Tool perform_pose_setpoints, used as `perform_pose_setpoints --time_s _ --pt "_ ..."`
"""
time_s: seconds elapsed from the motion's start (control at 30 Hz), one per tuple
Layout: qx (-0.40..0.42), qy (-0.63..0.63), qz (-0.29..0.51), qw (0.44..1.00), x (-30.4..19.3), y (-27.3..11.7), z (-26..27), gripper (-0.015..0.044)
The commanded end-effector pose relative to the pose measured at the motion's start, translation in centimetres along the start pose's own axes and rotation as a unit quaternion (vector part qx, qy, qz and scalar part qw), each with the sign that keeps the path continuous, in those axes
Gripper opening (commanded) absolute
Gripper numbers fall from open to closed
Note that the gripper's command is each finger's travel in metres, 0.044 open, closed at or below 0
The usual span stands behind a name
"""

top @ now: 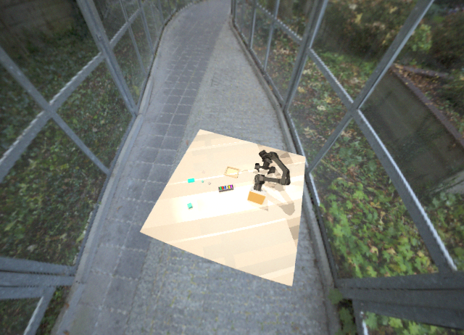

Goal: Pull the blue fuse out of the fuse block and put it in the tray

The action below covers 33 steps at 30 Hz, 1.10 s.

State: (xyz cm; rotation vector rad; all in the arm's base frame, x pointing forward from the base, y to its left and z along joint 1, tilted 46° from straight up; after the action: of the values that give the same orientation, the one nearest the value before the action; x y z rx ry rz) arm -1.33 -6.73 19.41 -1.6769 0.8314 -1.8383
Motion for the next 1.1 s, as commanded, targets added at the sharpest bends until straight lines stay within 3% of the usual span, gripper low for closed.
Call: perform_pose_setpoints --time_s 0.0,0.4,0.73,1.07 --pt "0.000 -0.001 0.001 1.000 0.1 0.0 0.1 0.0374" --pt "-0.010 -0.105 0.067 0.992 1.7 1.8 10.2 0.0074" --pt "-0.019 -0.158 0.071 0.985 -1.5 3.2 18.8 0.0074" --pt "-0.022 -0.190 0.033 0.981 -10.7 5.0 26.8 0.0074"
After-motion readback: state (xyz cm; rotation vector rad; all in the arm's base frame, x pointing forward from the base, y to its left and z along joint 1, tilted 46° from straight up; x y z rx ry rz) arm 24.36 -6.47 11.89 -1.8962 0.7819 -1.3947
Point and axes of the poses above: the point midway between the two fingers, 35 mm back from their tips, its own y axis out along the fingers, its own z axis across the jaws, x = y × z, the point moved 4 cm from there along -y, back along the fingers, and after that the axes turned 10 degrees about y, right-handed, at the moved point
